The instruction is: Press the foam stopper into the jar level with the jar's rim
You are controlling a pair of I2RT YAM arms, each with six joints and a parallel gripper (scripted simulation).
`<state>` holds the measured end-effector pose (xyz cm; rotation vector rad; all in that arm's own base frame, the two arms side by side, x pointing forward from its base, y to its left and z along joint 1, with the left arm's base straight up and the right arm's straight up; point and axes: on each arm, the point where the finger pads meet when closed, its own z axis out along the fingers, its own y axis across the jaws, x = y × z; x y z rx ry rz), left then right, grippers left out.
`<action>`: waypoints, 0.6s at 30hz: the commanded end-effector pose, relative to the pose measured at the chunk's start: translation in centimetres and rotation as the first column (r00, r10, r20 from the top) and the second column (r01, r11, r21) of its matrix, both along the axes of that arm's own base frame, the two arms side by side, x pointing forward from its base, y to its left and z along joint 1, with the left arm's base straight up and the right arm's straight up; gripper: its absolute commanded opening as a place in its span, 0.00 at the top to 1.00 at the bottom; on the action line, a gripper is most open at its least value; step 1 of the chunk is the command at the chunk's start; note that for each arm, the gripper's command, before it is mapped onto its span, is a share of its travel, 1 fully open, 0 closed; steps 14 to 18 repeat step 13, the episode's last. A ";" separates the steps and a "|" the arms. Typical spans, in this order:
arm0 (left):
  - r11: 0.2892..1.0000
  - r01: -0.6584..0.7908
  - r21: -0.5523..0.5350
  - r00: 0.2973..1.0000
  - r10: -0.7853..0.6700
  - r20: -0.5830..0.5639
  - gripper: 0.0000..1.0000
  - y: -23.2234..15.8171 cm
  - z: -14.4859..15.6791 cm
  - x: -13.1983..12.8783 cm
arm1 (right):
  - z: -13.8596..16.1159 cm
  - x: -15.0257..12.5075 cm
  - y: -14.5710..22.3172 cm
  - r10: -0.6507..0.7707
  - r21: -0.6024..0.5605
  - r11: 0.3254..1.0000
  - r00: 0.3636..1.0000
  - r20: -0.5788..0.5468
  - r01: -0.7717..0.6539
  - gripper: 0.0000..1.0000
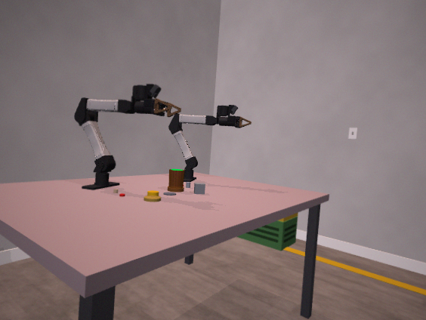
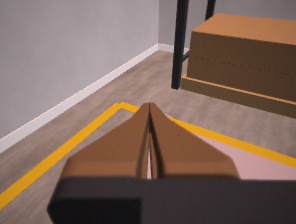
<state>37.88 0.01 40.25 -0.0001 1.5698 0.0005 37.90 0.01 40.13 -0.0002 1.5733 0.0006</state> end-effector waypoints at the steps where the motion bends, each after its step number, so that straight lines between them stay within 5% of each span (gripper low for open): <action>1: 1.000 0.012 -0.006 1.000 -0.012 -0.027 1.00 -0.4 -0.9 0.6 | 1.4 0.1 -0.3 -0.011 -0.009 1.000 0.999 0.033 0.012 0.02; 18: 1.000 0.015 -0.006 0.999 -0.015 -0.033 1.00 -0.5 -1.1 0.7 | 0.3 0.2 -0.4 -0.014 -0.009 1.000 1.000 0.006 0.014 0.02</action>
